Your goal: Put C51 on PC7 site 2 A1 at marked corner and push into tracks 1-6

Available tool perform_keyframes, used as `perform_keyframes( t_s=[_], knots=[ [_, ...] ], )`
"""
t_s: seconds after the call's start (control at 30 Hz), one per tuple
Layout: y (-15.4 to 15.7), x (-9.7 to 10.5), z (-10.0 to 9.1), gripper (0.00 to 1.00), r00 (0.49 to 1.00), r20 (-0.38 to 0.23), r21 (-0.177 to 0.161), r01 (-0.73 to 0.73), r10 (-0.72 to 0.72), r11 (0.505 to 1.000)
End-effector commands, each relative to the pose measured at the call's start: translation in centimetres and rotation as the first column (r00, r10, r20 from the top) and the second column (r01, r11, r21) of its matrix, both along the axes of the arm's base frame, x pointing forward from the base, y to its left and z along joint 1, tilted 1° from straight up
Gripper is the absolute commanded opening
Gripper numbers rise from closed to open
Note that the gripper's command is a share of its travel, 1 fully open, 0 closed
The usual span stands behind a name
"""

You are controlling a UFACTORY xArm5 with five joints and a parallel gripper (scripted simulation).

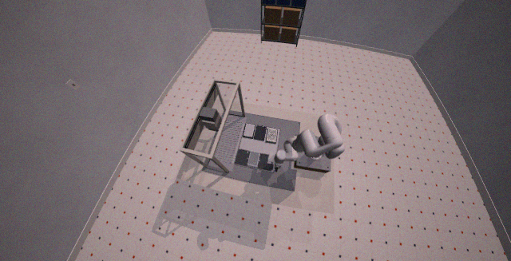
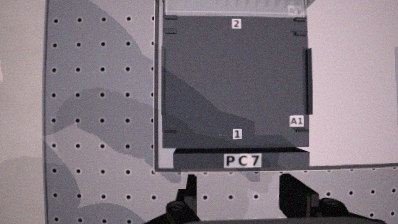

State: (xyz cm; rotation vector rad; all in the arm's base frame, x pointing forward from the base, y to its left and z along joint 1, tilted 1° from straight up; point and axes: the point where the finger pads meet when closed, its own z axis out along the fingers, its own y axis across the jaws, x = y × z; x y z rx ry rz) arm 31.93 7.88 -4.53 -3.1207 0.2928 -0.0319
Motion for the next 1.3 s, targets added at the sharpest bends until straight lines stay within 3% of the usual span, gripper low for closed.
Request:
perform_keyframes(
  t_s=[0.0,0.93,1.27],
  knots=[
    [0.0,0.1,-0.2,0.81,1.0,0.003,0.001,0.0,0.0,1.0],
    [0.0,0.1,-1.2,0.81,1.0,0.003,0.001,0.0,0.0,1.0],
    [-0.1,1.1,-1.2,0.81,1.0,0.003,0.0,0.0,0.0,1.0]
  ],
)
